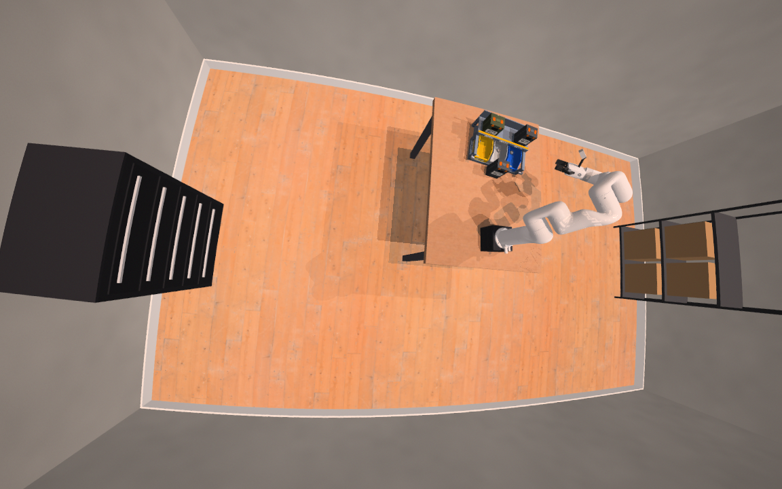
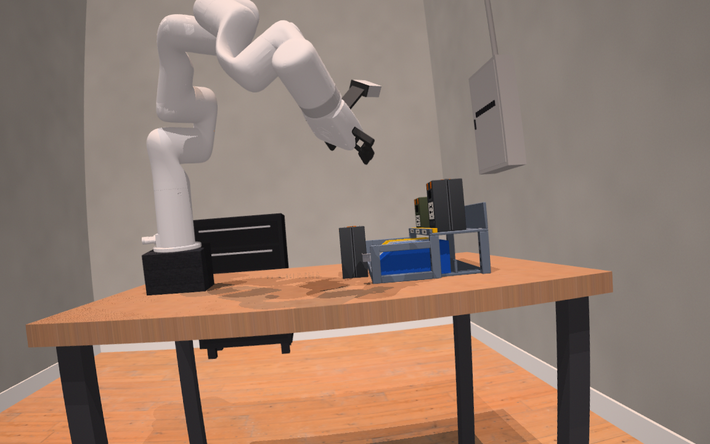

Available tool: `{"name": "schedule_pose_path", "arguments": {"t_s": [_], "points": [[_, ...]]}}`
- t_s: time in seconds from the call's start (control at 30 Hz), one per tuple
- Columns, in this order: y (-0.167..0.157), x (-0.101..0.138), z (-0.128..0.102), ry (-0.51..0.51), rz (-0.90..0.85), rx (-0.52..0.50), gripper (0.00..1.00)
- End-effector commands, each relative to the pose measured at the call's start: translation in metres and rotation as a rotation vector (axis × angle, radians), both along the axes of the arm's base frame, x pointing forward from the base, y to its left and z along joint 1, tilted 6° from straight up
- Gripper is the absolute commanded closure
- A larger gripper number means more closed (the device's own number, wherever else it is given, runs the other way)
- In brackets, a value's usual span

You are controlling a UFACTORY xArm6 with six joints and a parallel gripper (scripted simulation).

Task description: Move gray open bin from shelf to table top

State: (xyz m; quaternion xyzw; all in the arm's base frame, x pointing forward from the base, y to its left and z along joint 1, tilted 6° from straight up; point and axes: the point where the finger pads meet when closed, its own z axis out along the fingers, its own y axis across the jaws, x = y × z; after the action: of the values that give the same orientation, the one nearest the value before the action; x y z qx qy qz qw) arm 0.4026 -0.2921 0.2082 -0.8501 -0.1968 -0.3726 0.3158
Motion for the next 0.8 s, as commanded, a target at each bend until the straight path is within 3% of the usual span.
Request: {"name": "schedule_pose_path", "arguments": {"t_s": [0.0,0.77], "points": [[0.0081,-0.0368,0.0006,-0.003,-0.004,-0.005,0.00],[0.0059,-0.0289,0.0009,-0.003,-0.004,-0.005,0.00]]}}
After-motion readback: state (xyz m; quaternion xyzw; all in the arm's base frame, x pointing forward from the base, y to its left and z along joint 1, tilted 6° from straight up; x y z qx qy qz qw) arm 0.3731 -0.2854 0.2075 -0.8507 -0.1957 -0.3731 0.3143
